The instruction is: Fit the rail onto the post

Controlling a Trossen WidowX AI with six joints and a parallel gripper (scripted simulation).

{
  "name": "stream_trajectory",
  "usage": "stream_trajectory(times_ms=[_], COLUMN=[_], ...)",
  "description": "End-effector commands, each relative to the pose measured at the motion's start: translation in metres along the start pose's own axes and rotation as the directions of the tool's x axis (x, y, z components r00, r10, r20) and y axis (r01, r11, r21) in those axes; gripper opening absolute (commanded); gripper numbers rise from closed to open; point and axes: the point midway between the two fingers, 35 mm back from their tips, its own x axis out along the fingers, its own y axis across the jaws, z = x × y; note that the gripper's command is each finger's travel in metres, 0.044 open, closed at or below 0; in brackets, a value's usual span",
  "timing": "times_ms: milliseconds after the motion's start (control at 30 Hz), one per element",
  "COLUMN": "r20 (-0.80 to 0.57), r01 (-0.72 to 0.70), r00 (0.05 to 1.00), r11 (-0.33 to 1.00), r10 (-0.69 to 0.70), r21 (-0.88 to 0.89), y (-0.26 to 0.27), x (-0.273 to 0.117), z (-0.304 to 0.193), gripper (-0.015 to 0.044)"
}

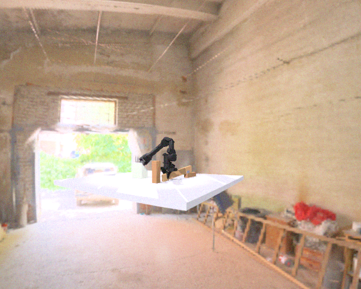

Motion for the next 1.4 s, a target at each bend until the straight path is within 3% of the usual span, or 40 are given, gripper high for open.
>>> stream_trajectory(times_ms=[0, 1367], r20=[0.003, 0.002], r01=[0.001, 0.001], r00=[1.000, 1.000], r11=[1.000, 1.000], r10=[-0.001, -0.001], r21=[0.002, 0.002], y=[0.000, -0.004], x=[0.000, -0.019], z=[0.000, 0.000], gripper=[0.0000, 0.0000])
